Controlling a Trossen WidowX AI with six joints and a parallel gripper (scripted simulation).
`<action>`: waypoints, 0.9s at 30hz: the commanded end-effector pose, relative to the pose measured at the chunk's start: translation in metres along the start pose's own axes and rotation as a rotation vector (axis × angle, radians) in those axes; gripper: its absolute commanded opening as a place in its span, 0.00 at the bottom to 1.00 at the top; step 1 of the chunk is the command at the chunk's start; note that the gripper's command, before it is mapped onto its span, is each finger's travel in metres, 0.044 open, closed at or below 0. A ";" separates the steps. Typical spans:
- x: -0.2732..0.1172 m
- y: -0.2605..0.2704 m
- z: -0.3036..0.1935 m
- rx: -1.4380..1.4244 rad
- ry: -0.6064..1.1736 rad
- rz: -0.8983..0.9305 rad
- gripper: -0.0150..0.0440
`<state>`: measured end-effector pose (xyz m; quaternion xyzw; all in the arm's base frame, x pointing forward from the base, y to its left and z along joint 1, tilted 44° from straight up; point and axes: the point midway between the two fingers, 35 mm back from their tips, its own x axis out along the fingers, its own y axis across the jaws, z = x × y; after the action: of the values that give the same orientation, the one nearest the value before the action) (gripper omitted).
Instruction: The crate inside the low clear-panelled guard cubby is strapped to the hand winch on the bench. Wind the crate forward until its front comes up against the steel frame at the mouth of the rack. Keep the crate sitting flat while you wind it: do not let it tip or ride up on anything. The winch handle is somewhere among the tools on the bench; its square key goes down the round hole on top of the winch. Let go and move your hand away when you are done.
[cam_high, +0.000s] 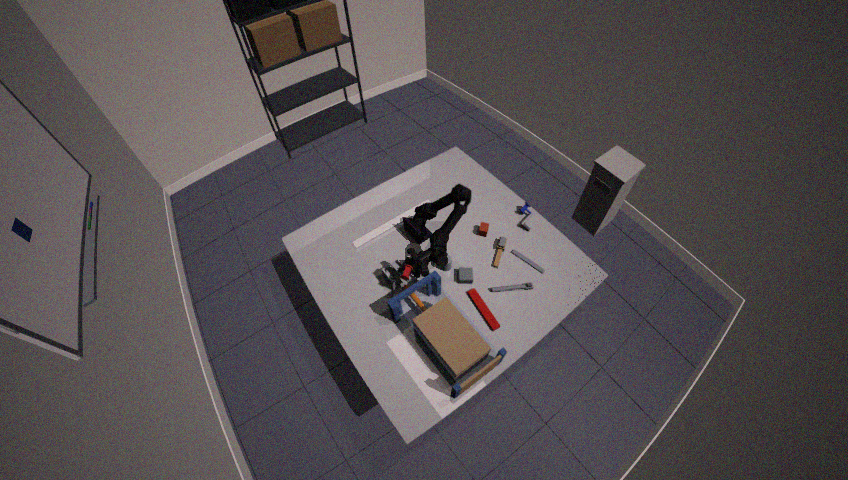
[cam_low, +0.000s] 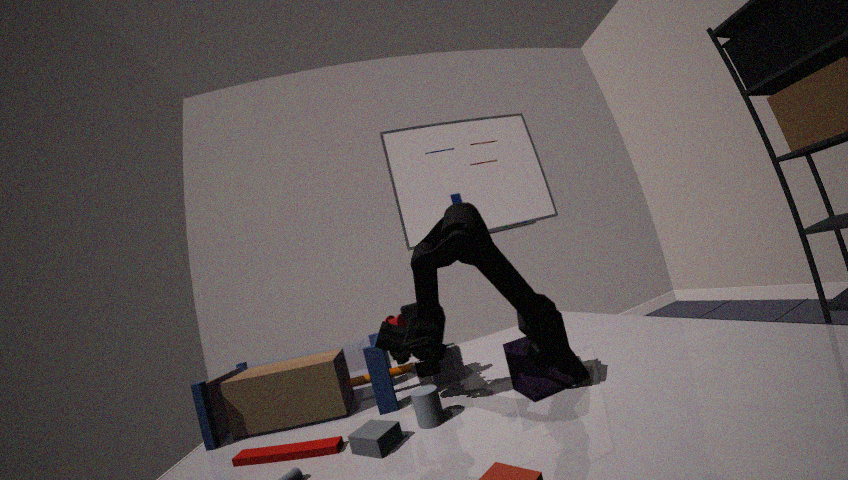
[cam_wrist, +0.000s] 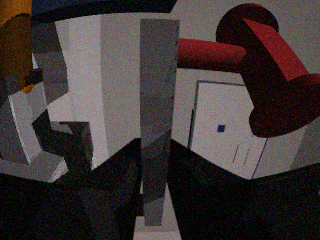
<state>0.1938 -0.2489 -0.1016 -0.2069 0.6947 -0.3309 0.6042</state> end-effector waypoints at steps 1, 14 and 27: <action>0.000 0.000 -0.002 0.007 0.004 -0.015 0.25; 0.000 0.006 -0.002 0.003 -0.005 -0.008 0.25; 0.001 0.008 -0.003 -0.001 -0.006 -0.001 0.25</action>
<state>0.1925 -0.2442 -0.1068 -0.2092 0.6922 -0.3312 0.6062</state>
